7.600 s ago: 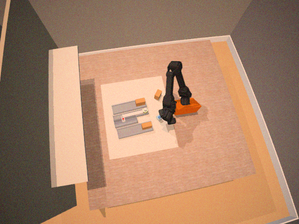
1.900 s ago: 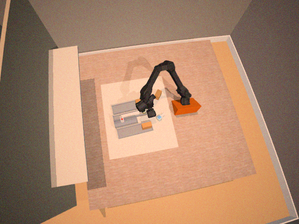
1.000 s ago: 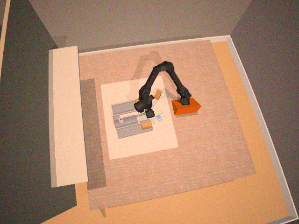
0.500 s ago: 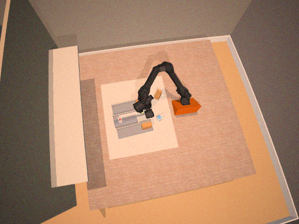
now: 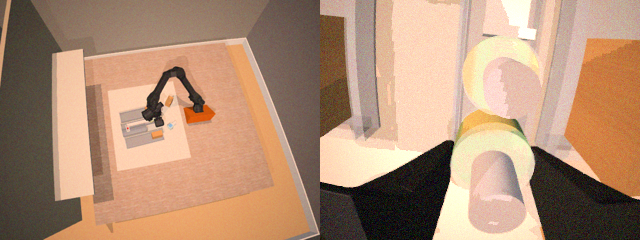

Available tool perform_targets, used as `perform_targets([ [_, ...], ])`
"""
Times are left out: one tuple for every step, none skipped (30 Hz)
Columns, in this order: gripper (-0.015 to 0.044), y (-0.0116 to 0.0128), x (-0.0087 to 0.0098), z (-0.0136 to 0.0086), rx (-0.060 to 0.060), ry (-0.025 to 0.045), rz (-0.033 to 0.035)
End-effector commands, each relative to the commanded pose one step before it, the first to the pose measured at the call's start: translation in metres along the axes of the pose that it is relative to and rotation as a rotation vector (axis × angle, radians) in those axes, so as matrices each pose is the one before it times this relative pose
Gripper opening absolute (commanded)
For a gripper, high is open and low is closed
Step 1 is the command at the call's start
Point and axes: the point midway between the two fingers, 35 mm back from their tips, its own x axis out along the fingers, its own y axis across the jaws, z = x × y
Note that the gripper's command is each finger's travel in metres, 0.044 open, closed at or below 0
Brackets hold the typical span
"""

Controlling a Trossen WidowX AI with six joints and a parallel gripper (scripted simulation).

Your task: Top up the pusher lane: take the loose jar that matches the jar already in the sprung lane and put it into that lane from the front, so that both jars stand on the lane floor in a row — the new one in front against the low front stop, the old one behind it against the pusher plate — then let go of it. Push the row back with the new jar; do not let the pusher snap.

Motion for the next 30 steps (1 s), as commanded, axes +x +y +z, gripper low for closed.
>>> perform_targets([
  [0.0000,-0.00109,-0.00459,0.01051,0.0141,-0.02555,-0.00025],
  [0.0000,-0.00001,-0.00013,0.00037,0.0000,-0.00001,0.00000],
  [0.0000,-0.00001,-0.00013,0.00037,0.0000,-0.00001,0.00000],
  [0.0000,-0.00001,-0.00013,0.00037,0.0000,-0.00001,0.00000],
  [0.0000,-0.00008,-0.00012,0.00034,0.0000,-0.00001,0.00000],
  [0.0000,-0.00008,-0.00012,0.00034,0.0000,-0.00001,0.00000],
  [0.0000,-0.00008,-0.00012,0.00034,0.0000,-0.00001,0.00000],
  [0.0000,-0.00008,-0.00012,0.00034,0.0000,-0.00001,0.00000],
  [0.0000,-0.00008,-0.00012,0.00034,0.0000,-0.00001,0.00000],
  [0.0000,-0.00008,-0.00012,0.00034,0.0000,-0.00001,0.00000],
  [0.0000,-0.00008,-0.00012,0.00034,0.0000,-0.00001,0.00000],
  [0.0000,-0.00008,-0.00012,0.00034,0.0000,-0.00001,0.00000],
  [0.0000,-0.00008,-0.00012,0.00034,0.0000,-0.00001,0.00000],
  [0.0000,-0.00008,-0.00012,0.00034,0.0000,-0.00001,0.00000],
  [0.0000,-0.00008,-0.00012,0.00034,0.0000,-0.00001,0.00000],
  [0.0000,-0.00008,-0.00012,0.00034,0.0000,-0.00001,0.00000],
  [0.0000,-0.00007,-0.00009,0.00027,0.0000,-0.00001,0.00000],
  [0.0000,-0.00004,-0.00006,0.00016,0.0000,-0.00001,0.00000],
  [0.0000,-0.00001,-0.00002,0.00005,0.0000,0.00000,0.00000],
  [0.0000,0.00000,0.00000,0.00000,0.0000,0.00000,0.00000],
  [0.0000,0.00000,0.00006,0.00000,0.0000,0.00000,0.00000],
  [0.0000,0.00000,0.00012,0.00000,0.0000,0.00000,-0.00001],
  [0.0000,0.00000,0.00015,0.00000,0.0000,0.00000,-0.00001],
  [0.0000,0.00000,0.00019,0.00000,0.0000,0.00000,-0.00001],
  [0.0000,0.00000,0.00024,0.00000,0.0000,0.00000,-0.00001],
  [0.0000,0.00000,0.00018,0.00000,0.0000,0.00000,-0.00001],
  [0.0000,0.00000,0.00006,0.00000,0.0000,0.00000,0.00000],
  [0.0000,0.00000,0.00000,0.00000,0.0000,0.00000,0.00000],
  [0.0000,0.00000,0.00000,0.00000,0.0000,0.00000,0.00000],
  [0.0000,0.00000,0.00000,0.00000,0.0000,0.00000,0.00000],
])
